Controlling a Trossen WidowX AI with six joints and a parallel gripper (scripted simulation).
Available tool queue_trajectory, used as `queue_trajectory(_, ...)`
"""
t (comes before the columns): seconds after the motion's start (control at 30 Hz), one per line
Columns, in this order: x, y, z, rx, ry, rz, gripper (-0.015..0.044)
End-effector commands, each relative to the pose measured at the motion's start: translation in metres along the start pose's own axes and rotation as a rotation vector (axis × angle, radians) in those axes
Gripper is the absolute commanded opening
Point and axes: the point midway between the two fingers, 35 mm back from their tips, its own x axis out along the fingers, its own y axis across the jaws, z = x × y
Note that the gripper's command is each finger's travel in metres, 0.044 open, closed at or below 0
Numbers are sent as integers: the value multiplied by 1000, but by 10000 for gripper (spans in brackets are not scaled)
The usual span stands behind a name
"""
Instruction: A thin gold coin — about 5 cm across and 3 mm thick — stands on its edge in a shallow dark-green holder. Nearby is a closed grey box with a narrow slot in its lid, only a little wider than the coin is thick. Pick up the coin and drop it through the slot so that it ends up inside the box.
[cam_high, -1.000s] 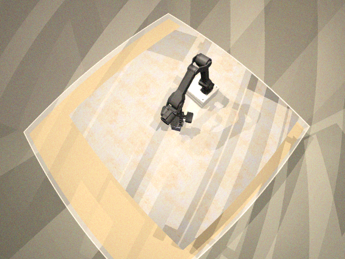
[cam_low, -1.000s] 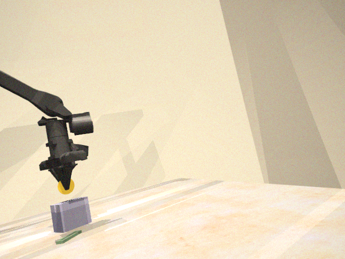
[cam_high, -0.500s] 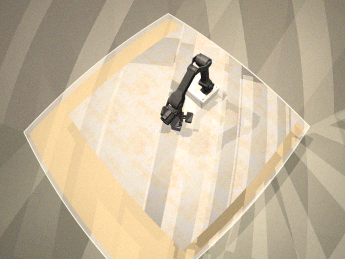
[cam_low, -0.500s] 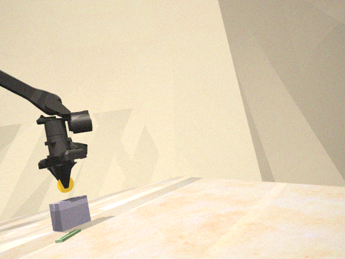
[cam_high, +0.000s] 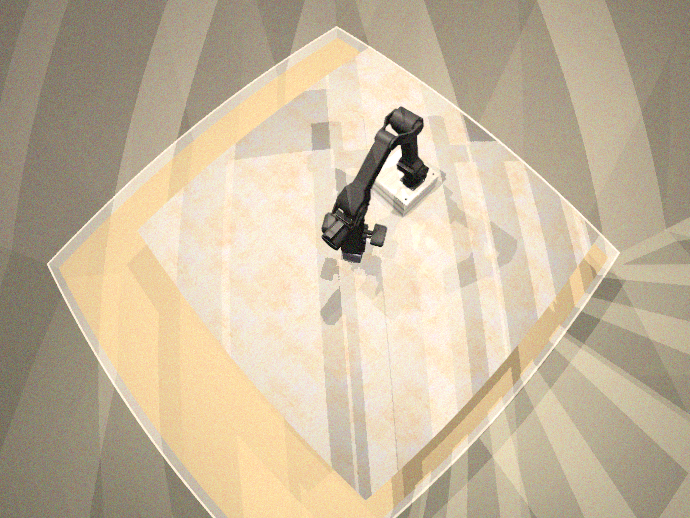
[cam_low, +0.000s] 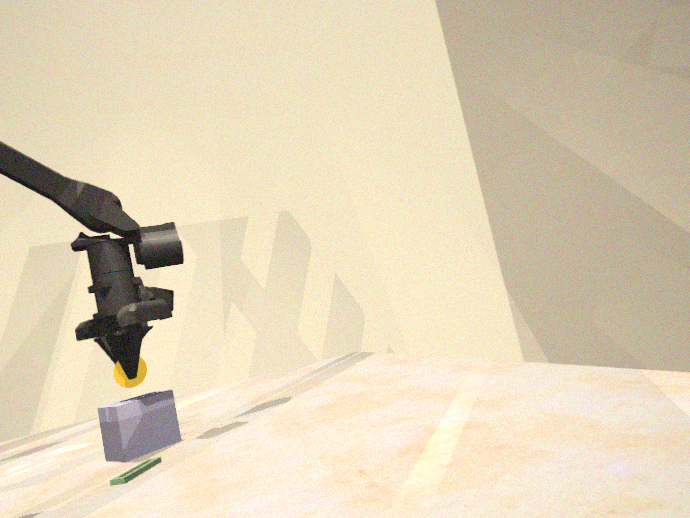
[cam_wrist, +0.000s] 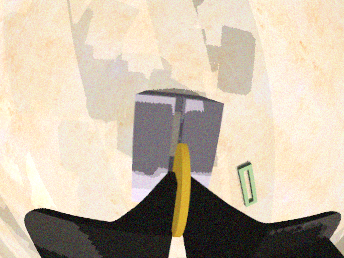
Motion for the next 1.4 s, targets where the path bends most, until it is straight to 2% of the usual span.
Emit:
queue_trajectory(0.0,4,1,-2,6,6,3,0)
queue_trajectory(1.37,14,0,-1,-3,6,3,0)
